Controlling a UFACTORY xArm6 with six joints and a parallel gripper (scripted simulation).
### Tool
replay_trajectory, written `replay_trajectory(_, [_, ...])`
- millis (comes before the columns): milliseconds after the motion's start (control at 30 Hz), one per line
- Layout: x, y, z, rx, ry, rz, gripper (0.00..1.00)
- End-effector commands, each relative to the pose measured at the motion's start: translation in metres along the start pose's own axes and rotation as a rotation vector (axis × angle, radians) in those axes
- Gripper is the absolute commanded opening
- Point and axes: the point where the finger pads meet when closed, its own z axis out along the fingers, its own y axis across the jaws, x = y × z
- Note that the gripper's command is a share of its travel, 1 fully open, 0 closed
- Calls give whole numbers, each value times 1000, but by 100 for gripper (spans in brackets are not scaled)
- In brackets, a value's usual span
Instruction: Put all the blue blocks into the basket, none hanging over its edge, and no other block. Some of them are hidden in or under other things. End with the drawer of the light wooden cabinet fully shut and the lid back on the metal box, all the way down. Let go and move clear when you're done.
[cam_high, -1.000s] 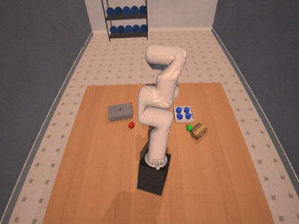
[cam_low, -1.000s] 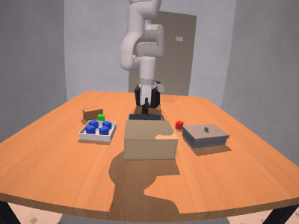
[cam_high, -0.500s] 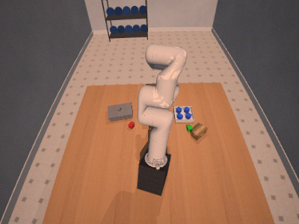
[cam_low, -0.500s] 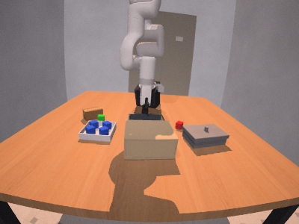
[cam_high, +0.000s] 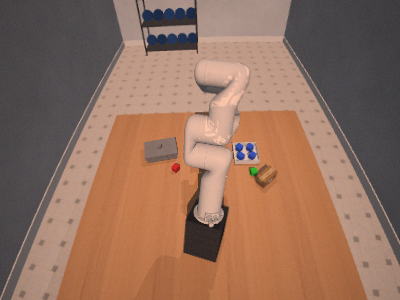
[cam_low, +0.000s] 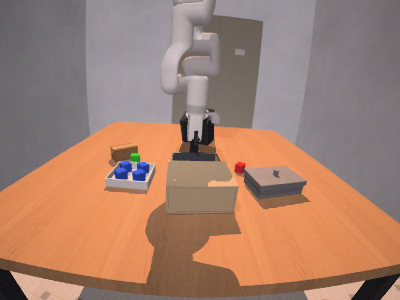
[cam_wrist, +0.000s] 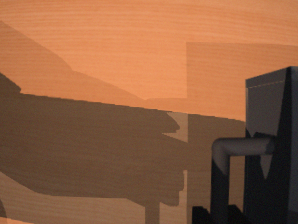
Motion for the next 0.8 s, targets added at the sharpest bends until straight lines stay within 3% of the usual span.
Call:
replay_trajectory(0, [0,3,0,-2,0,0,0])
replay_trajectory(767, [0,28,-1,-2,0,0,0])
